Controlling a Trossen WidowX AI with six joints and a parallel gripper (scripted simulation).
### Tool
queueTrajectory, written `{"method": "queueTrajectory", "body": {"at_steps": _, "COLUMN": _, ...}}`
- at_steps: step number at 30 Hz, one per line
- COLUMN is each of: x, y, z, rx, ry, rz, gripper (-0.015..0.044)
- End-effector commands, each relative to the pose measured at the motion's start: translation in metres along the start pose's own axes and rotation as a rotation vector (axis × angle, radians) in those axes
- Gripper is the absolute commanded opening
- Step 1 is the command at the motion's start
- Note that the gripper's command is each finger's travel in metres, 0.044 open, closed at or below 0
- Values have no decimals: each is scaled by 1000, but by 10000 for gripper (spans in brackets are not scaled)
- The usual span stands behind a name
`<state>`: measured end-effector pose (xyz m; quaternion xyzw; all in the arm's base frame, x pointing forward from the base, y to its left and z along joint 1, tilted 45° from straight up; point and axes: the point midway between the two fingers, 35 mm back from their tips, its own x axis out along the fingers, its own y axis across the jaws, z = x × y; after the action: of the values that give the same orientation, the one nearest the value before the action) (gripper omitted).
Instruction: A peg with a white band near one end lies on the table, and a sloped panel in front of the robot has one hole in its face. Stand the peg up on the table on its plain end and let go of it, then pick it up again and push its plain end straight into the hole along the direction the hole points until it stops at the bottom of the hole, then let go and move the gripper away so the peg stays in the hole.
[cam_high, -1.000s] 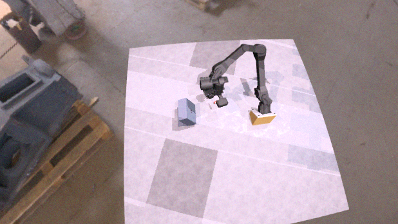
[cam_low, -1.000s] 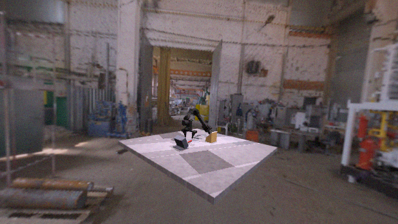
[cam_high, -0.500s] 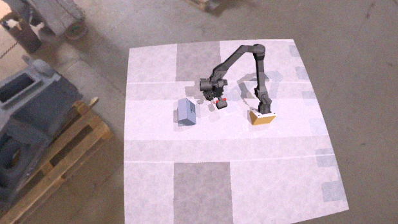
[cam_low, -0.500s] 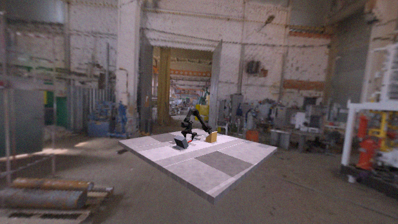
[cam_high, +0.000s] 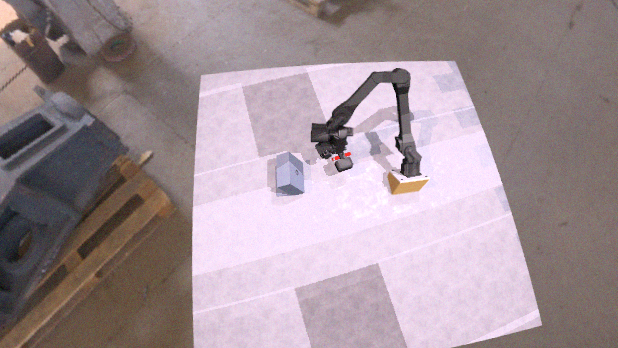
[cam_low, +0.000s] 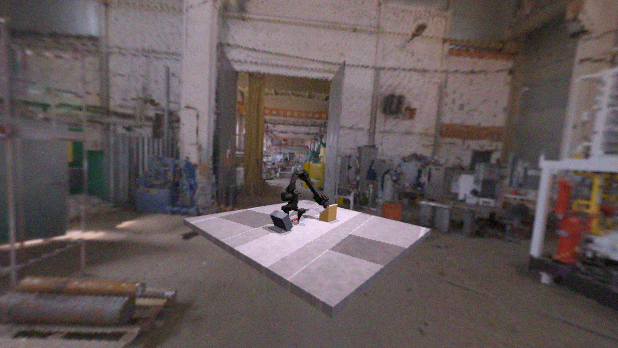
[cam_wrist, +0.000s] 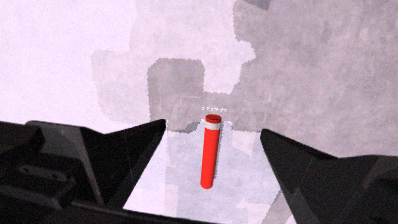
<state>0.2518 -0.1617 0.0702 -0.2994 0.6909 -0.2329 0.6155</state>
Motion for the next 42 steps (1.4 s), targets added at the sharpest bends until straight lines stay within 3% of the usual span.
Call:
{"method": "queueTrajectory", "body": {"at_steps": 1, "x": 2, "y": 1, "z": -1, "rx": -7, "ry": 4, "rz": -4, "gripper": 387}}
{"method": "queueTrajectory", "body": {"at_steps": 12, "x": 2, "y": 1, "z": -1, "rx": -7, "ry": 4, "rz": -4, "gripper": 110}}
{"method": "queueTrajectory", "body": {"at_steps": 19, "x": 2, "y": 1, "z": -1, "rx": -7, "ry": 4, "rz": -4, "gripper": 110}}
{"method": "queueTrajectory", "body": {"at_steps": 28, "x": 2, "y": 1, "z": -1, "rx": -7, "ry": 4, "rz": -4, "gripper": 50}}
{"method": "queueTrajectory", "body": {"at_steps": 42, "x": -3, "y": 1, "z": -3, "rx": -6, "ry": -66, "rz": -1, "gripper": 49}}
